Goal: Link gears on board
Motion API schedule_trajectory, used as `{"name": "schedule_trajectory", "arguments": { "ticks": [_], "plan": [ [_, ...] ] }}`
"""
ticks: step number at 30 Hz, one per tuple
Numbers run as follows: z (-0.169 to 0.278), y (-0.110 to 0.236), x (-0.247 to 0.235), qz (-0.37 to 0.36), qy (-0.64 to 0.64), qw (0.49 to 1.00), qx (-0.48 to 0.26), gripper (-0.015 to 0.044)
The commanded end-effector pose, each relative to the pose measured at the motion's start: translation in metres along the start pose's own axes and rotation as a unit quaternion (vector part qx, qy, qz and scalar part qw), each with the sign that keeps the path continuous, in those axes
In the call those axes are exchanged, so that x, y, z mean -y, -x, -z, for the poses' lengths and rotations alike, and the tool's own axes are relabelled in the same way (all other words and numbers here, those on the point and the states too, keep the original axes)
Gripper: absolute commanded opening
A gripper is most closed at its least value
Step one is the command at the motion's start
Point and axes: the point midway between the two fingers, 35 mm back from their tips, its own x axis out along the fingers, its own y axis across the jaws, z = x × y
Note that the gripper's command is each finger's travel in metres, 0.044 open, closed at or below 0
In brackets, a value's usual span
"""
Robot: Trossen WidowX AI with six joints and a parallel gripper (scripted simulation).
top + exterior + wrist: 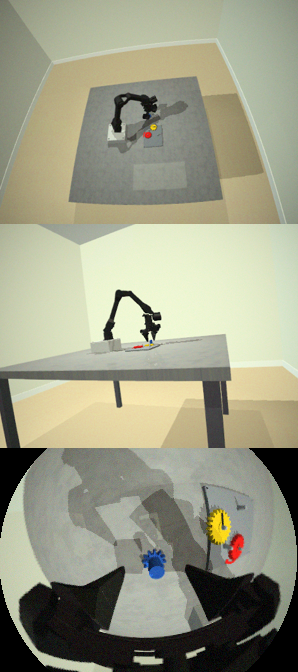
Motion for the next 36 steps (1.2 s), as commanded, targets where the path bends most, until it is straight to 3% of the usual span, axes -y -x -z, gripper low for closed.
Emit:
{"name": "schedule_trajectory", "arguments": {
  "ticks": [1, 2, 15, 27, 36],
  "plan": [
    [0.001, -0.003, 0.0, -0.001, -0.002, 1.0, -0.002, 0.044],
    [0.001, -0.003, 0.0, -0.001, -0.002, 1.0, -0.002, 0.044],
    [0.001, -0.003, 0.0, -0.001, -0.002, 1.0, -0.002, 0.0099],
    [0.001, -0.003, 0.0, -0.001, 0.0, 1.0, -0.002, 0.0],
    [-0.003, 0.015, -0.004, -0.007, 0.021, 1.0, 0.001, 0.0]
  ]
}}
